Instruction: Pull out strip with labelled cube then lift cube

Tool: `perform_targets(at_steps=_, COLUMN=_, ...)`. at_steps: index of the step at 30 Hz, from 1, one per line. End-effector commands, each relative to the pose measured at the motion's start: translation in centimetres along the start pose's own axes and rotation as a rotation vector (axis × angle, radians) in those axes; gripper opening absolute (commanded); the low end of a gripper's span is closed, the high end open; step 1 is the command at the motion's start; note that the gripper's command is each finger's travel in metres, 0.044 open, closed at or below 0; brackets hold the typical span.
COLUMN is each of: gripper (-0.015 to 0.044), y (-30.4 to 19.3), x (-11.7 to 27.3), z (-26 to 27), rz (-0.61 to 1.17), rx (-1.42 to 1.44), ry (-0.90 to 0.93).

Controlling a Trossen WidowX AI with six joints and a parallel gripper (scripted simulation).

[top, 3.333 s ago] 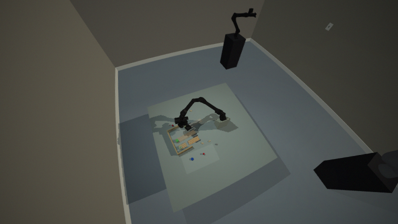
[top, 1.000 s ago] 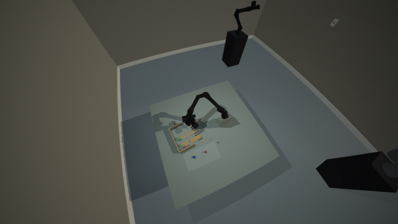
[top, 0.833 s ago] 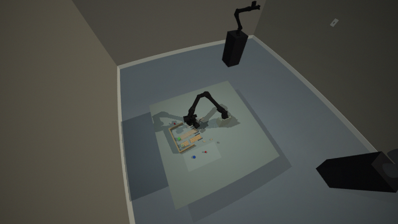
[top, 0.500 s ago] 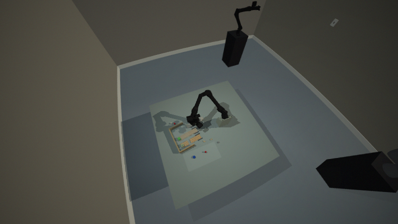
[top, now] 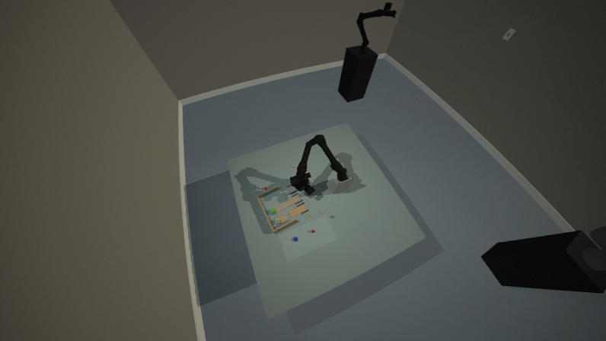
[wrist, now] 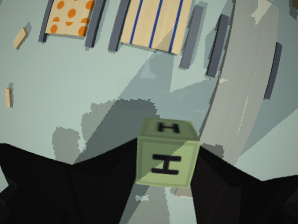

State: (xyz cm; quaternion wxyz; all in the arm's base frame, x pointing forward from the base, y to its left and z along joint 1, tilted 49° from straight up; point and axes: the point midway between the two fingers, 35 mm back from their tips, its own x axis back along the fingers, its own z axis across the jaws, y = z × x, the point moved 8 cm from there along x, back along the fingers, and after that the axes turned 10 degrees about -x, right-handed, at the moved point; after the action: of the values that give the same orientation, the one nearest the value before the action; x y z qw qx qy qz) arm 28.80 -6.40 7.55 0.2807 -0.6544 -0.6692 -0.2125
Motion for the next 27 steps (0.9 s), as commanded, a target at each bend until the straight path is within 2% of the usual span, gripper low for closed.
perform_targets(at_steps=1, gripper=0.0000, y=-0.1, x=1.6, z=0.0, rz=-0.006, rx=-0.006, ry=-0.003)
perform_targets(at_steps=6, gripper=0.0000, y=-0.2, x=3.4, z=0.0, rz=-0.006, rx=-0.006, ry=-0.004)
perform_targets(at_steps=27, gripper=0.0000, y=-0.2, x=3.4, z=0.0, rz=-0.006, rx=-0.006, ry=-0.004)
